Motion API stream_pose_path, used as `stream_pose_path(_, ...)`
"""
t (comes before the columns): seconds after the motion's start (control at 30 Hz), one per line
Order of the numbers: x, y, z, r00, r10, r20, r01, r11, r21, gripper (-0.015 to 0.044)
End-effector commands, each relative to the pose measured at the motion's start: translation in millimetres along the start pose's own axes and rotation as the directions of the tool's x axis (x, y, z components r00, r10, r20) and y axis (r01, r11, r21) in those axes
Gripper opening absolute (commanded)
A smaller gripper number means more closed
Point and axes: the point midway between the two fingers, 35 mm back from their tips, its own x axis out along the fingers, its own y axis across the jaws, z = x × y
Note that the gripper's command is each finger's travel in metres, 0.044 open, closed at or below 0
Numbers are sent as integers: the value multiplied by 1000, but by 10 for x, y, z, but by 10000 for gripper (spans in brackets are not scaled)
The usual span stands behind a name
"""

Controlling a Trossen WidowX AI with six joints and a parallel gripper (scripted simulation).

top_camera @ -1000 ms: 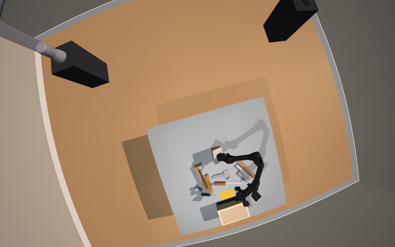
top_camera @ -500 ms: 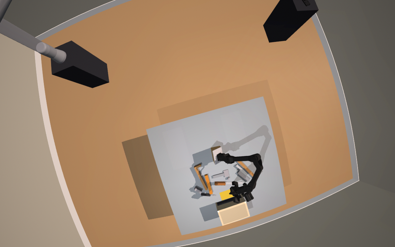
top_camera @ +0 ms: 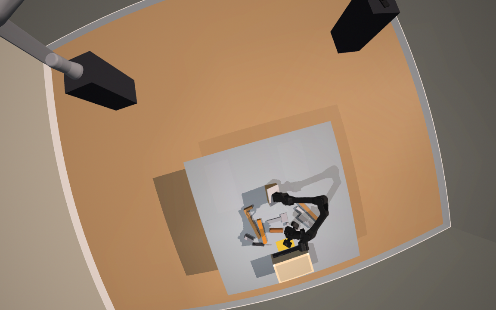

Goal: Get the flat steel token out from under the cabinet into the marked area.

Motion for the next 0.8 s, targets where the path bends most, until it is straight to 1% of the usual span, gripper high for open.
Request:
stream_pose_path(0.0, 64, -156, 102, 995, -101, -2, 100, 990, 98, 0)
stream_pose_path(0.3, 109, -453, 253, 956, -292, -39, 290, 906, 309, 0)
stream_pose_path(0.57, 89, -698, 333, 893, -439, -104, 430, 759, 489, 0)
stream_pose_path(0.77, 58, -819, 355, 849, -506, -151, 491, 652, 577, 0)
